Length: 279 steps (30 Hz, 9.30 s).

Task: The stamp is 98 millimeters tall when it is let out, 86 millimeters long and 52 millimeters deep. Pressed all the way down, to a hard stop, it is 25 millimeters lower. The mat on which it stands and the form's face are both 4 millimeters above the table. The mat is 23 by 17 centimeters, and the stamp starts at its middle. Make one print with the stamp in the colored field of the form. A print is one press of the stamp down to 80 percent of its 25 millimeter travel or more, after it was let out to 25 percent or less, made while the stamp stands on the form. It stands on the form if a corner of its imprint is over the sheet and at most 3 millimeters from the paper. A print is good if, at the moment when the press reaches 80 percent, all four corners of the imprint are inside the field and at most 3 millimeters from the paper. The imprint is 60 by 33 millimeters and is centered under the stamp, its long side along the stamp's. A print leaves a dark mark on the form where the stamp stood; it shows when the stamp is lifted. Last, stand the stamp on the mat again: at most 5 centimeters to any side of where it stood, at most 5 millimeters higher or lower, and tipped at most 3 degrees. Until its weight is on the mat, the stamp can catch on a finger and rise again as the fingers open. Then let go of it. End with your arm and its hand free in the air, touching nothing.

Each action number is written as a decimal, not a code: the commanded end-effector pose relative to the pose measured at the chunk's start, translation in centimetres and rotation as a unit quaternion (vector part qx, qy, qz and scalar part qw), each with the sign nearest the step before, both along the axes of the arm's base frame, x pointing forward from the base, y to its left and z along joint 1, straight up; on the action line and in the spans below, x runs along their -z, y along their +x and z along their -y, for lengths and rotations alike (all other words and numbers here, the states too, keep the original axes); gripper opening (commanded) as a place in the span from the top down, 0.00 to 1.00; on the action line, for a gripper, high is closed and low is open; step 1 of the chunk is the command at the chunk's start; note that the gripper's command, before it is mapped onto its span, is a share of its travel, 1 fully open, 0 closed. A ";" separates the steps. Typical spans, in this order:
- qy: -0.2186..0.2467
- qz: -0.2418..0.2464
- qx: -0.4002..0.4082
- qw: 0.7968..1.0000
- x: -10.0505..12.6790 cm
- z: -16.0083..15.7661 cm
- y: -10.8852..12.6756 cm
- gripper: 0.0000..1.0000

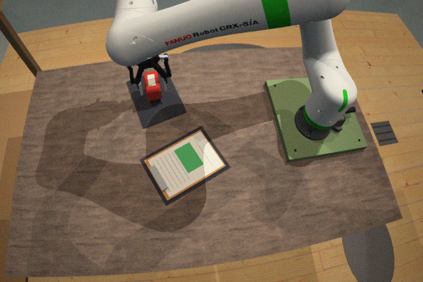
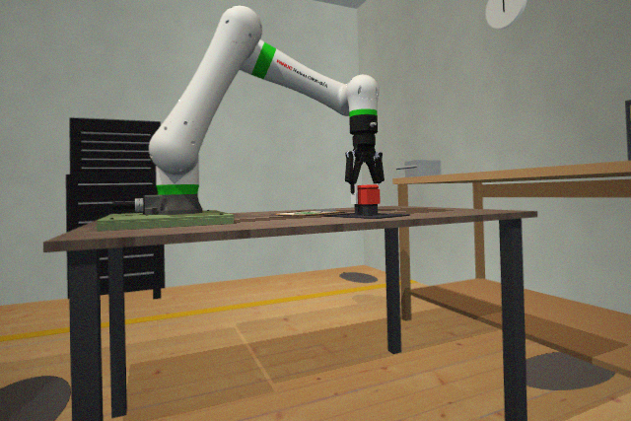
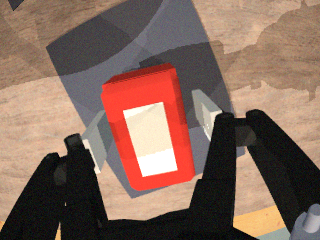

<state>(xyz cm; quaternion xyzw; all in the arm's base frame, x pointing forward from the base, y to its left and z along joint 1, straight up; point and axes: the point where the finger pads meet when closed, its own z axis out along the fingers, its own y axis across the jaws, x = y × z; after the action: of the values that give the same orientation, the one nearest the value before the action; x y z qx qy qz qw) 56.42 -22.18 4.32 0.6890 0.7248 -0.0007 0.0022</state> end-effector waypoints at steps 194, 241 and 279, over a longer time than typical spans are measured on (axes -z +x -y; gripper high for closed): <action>-0.001 0.000 -0.169 0.986 0.1 -26.8 -9.1 0.79; -0.001 0.000 -0.169 0.986 -0.1 -26.8 -9.1 0.79; 0.000 0.000 -0.054 0.999 -4.3 -17.0 -4.4 0.79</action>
<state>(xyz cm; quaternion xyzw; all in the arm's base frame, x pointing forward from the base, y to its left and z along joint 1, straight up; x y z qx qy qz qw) 50.16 -0.93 8.61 0.5998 0.8002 -0.0009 0.0052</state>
